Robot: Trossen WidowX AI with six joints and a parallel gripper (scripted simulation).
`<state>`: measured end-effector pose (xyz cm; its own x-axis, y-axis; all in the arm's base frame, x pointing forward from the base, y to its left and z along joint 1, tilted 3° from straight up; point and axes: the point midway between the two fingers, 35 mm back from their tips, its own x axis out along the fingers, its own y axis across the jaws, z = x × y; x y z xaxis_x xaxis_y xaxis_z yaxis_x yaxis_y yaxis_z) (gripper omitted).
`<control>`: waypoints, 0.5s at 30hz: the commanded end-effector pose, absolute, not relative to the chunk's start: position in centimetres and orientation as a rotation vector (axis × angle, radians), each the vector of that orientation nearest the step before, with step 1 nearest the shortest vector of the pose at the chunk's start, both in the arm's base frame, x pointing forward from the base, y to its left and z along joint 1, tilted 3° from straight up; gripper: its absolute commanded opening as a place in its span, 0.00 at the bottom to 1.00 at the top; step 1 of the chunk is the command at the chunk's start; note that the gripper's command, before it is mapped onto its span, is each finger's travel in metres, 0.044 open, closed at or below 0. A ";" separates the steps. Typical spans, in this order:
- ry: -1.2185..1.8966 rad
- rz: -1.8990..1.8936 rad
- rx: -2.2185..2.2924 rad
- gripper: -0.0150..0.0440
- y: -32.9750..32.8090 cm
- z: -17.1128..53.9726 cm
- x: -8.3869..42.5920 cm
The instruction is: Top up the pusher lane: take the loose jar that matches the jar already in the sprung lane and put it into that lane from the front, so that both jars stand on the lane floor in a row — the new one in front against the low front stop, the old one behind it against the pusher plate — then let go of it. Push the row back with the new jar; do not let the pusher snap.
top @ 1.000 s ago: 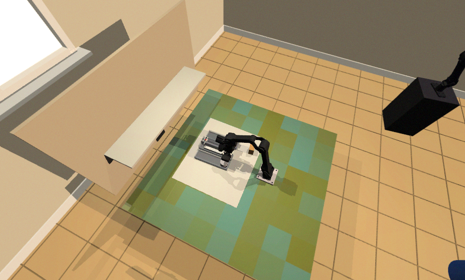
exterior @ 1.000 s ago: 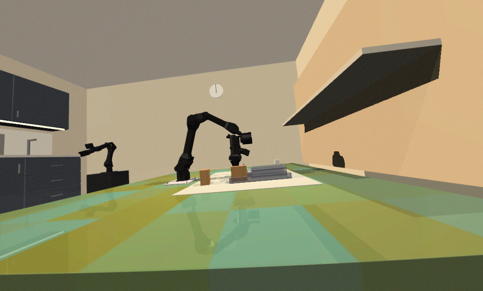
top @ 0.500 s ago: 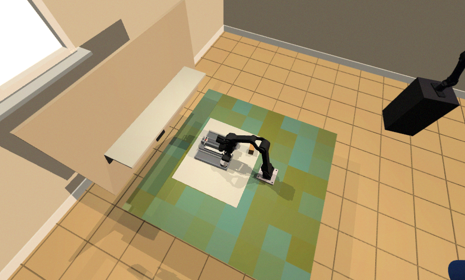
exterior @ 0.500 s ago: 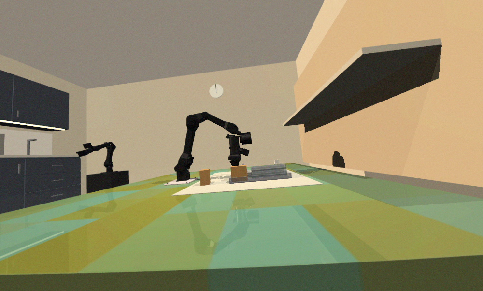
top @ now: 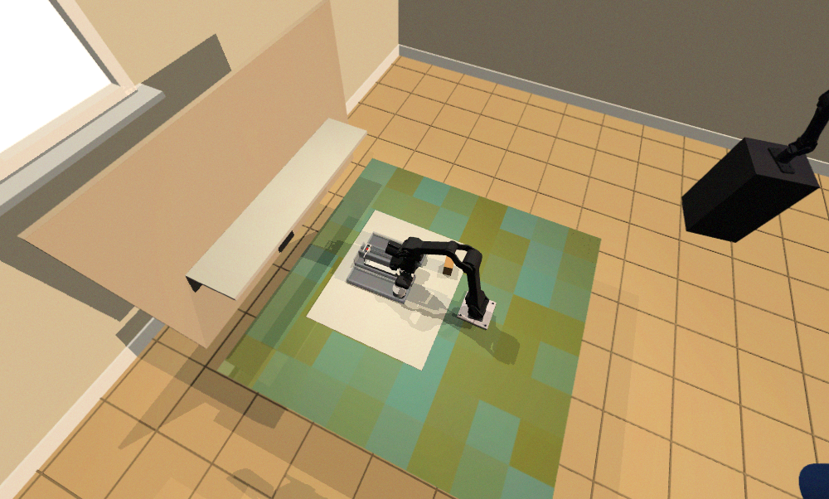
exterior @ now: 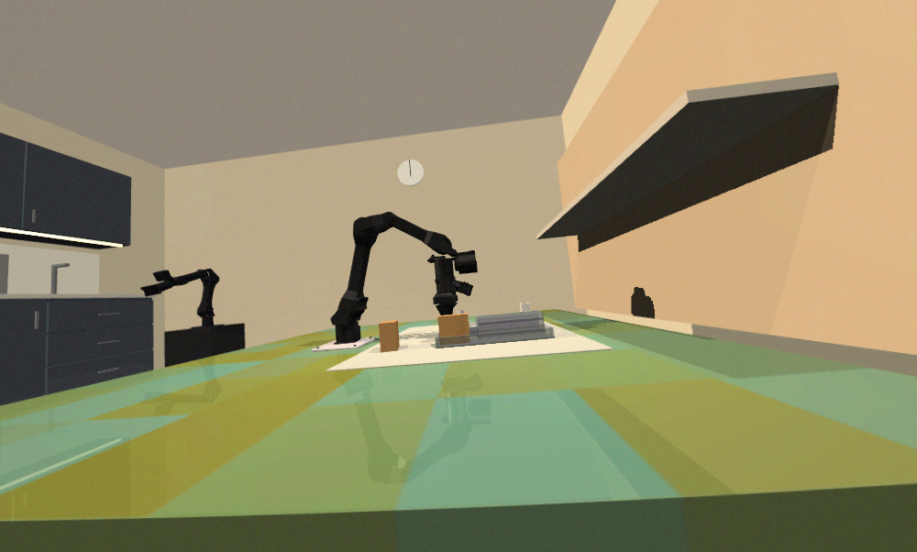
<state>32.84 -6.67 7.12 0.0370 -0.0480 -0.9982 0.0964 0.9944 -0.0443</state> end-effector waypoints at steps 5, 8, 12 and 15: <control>1.528 -0.112 0.039 0.70 -6.7 7.1 32.8; 1.528 -0.112 0.039 0.74 -6.7 7.1 32.8; 1.528 -0.112 0.039 0.74 -6.6 7.9 32.8; 1.528 -0.112 0.039 0.74 -6.6 8.9 32.8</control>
<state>32.47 -6.59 7.51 0.0180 -0.0446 -0.9988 0.0953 0.9945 -0.0427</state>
